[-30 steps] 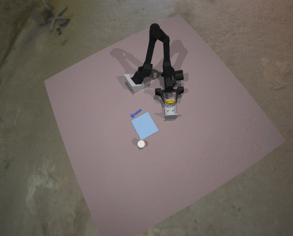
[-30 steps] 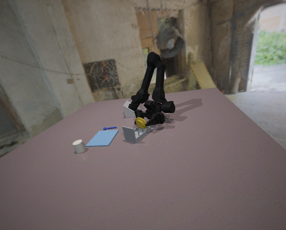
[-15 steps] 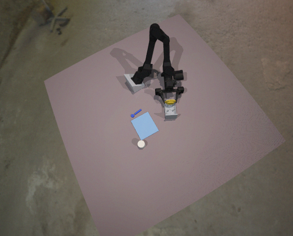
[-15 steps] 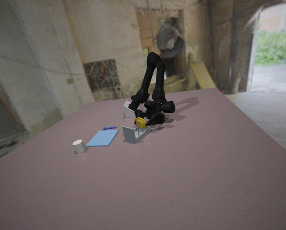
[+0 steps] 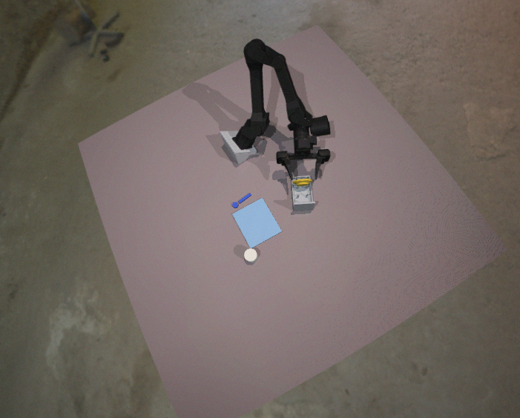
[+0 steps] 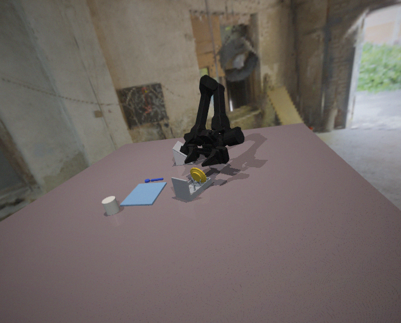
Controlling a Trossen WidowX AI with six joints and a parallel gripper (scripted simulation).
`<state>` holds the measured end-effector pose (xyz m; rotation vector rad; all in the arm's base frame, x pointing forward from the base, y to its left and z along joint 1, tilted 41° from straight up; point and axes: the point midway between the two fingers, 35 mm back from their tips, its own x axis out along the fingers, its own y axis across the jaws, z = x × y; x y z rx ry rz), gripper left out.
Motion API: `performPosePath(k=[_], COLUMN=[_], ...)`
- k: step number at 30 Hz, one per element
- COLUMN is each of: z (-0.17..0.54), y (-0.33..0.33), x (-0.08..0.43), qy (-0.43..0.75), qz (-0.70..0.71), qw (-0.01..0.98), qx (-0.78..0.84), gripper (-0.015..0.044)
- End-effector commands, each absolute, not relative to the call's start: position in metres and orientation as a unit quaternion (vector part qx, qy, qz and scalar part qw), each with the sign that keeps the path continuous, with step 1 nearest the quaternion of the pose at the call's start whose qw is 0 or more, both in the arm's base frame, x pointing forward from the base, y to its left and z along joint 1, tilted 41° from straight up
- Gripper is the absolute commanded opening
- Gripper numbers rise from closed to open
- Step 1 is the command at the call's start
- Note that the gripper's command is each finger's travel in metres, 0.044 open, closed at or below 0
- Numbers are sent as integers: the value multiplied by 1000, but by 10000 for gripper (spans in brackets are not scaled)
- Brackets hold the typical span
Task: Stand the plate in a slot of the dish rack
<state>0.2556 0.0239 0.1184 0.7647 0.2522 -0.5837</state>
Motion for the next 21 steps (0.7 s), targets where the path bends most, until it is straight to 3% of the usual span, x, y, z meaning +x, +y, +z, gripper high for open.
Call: performPosePath(k=[1, 8, 21], z=[146, 171, 151], y=[3, -22, -52], x=[253, 251, 261], qy=[117, 109, 234], qz=[-275, -271, -313], qw=[881, 887, 884], qx=[367, 357, 259], gripper=[400, 400, 400])
